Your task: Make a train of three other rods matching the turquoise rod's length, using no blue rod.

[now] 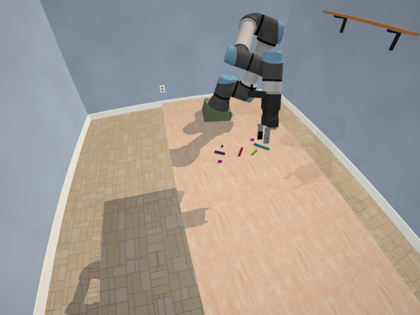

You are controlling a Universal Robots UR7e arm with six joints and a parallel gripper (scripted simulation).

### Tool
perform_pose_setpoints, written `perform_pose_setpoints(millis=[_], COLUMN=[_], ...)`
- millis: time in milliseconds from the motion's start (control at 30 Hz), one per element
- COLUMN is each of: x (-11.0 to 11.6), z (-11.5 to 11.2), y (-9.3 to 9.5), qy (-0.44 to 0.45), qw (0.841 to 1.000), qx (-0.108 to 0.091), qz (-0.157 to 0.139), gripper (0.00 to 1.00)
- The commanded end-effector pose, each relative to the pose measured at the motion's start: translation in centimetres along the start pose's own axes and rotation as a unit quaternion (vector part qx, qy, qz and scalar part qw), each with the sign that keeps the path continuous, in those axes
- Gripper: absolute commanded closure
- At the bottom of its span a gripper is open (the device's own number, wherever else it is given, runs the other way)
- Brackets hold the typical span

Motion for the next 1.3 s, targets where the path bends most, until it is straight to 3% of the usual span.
perform_pose_setpoints(millis=[0,367,433,600,767,933,1267], x=[-4.0,-11.8,-11.8,-14.3,-15.5,-16.1,-16.2], z=[3.6,13.5,13.5,18.5,21.9,23.7,24.3], y=[1.9,5.4,5.4,6.6,7.1,7.4,7.5], qy=[0.064,0.214,0.214,0.281,0.324,0.346,0.353], qw=[0.997,0.969,0.969,0.946,0.928,0.917,0.914], qx=[0.033,0.111,0.111,0.146,0.169,0.181,0.184], qz=[0.016,0.051,0.051,0.066,0.075,0.079,0.081], gripper=[0.00,0.00,0.00,0.00,0.00,0.00,0.00])
Point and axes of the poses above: the point where the finger pads meet when closed, its own y axis out along the fingers, its own z axis across the jaws, x = y × z, the point moved 4 cm from there along -y, back along the fingers, and after that the axes turned 11 degrees about y, right-handed, at the moved point
